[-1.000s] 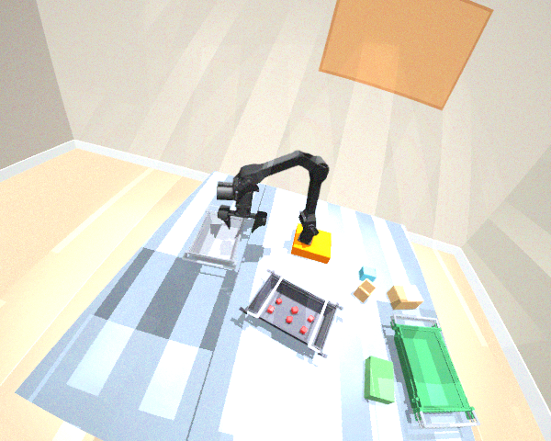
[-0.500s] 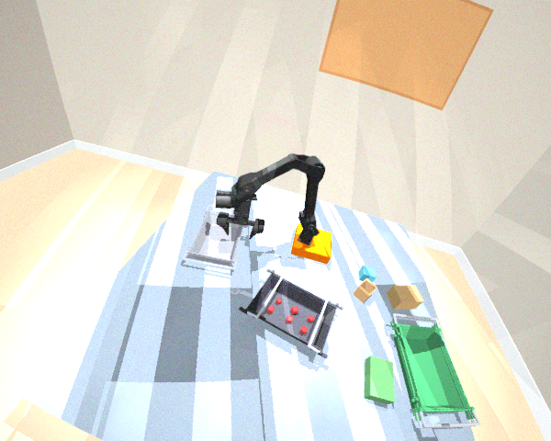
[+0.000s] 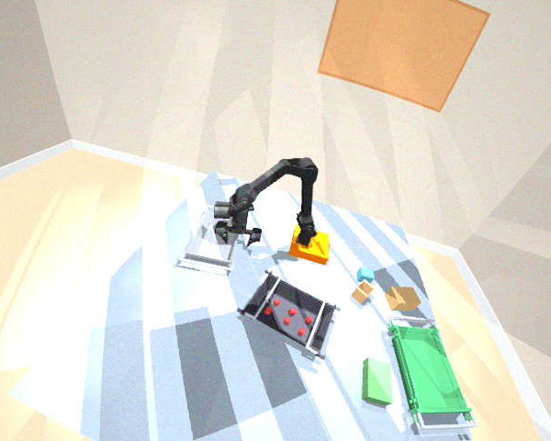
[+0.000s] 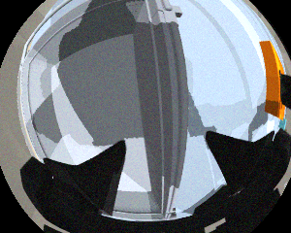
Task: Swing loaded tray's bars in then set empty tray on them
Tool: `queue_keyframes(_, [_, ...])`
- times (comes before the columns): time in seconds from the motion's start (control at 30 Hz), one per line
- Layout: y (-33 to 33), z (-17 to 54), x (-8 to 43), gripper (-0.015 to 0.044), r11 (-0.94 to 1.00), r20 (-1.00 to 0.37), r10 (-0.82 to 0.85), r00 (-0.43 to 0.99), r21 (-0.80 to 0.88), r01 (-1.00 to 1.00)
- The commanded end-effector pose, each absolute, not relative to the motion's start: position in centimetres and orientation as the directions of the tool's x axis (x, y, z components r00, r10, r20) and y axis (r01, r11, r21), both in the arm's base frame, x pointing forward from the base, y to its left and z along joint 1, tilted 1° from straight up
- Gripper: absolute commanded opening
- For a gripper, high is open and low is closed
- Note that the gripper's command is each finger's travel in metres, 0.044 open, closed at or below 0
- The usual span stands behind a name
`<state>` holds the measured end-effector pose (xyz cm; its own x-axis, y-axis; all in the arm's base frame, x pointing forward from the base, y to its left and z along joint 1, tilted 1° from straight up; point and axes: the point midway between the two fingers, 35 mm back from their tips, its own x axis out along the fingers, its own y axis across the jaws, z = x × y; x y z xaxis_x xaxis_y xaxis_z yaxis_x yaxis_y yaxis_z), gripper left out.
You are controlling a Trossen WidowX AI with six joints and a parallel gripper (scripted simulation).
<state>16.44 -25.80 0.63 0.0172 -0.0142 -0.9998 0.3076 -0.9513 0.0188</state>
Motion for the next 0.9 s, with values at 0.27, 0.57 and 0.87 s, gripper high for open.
queue_keyframes(0.27, [-25.77, 0.43, 16.37, 0.0264, -0.953, -1.0, -0.015, 0.014, 0.018, 0.303])
queue_keyframes(0.57, [-25.77, 0.43, 16.37, 0.0188, -0.953, -1.0, -0.015, 0.014, 0.018, 0.303])
queue_keyframes(0.87, [-25.77, 0.43, 16.37, 0.0128, -0.953, -1.0, -0.015, 0.014, 0.018, 0.303])
